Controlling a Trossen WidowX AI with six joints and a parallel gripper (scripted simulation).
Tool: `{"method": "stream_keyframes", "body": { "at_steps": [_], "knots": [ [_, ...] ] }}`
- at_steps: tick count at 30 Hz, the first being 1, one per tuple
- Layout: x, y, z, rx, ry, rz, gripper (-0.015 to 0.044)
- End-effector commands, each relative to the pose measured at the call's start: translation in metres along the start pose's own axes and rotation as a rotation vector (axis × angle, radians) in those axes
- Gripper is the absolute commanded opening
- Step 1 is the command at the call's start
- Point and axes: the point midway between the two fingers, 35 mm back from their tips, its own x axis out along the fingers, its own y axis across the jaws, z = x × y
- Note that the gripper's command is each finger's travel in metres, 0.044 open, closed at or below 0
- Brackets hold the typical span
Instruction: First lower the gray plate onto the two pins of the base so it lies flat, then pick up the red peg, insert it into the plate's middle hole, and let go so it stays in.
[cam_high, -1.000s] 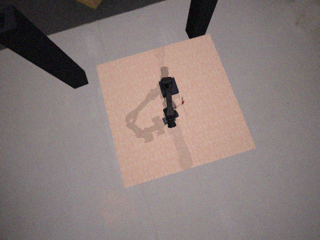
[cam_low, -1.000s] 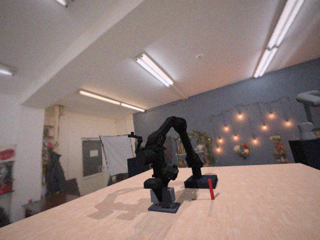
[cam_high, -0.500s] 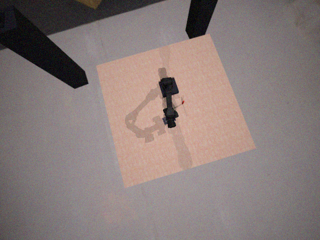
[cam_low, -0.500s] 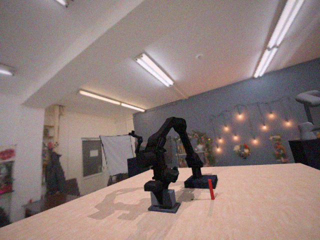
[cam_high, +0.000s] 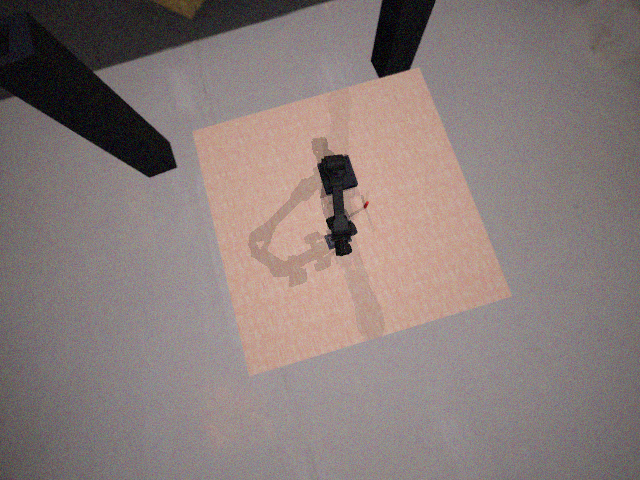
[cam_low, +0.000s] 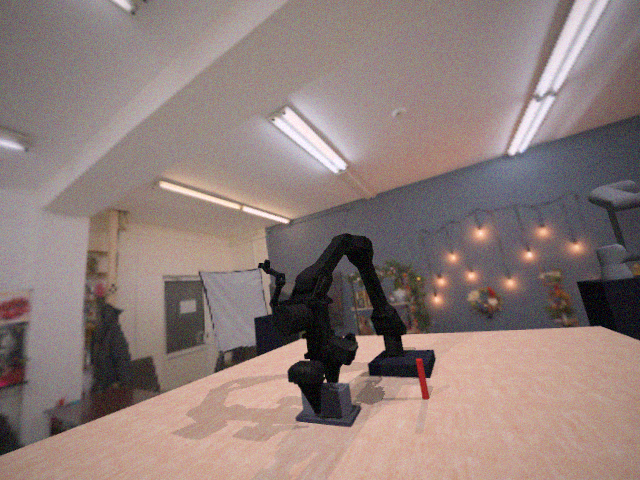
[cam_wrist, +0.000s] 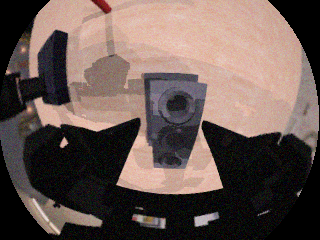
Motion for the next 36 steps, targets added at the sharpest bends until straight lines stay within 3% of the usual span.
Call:
{"method": "stream_keyframes", "body": {
  "at_steps": [1,4,12,21,36],
  "knots": [
    [0.0,0.0,0.0,0.0,0.0,0.001,0.044],
    [-0.01,-0.002,0.0,0.0,0.0,0.001,0.044],
    [-0.115,-0.001,0.0,-0.005,0.002,0.004,0.044],
    [-0.118,-0.004,0.001,0.008,0.002,0.004,0.044],
    [-0.124,0.027,0.096,1.173,-0.003,0.008,0.044]
  ]
}}
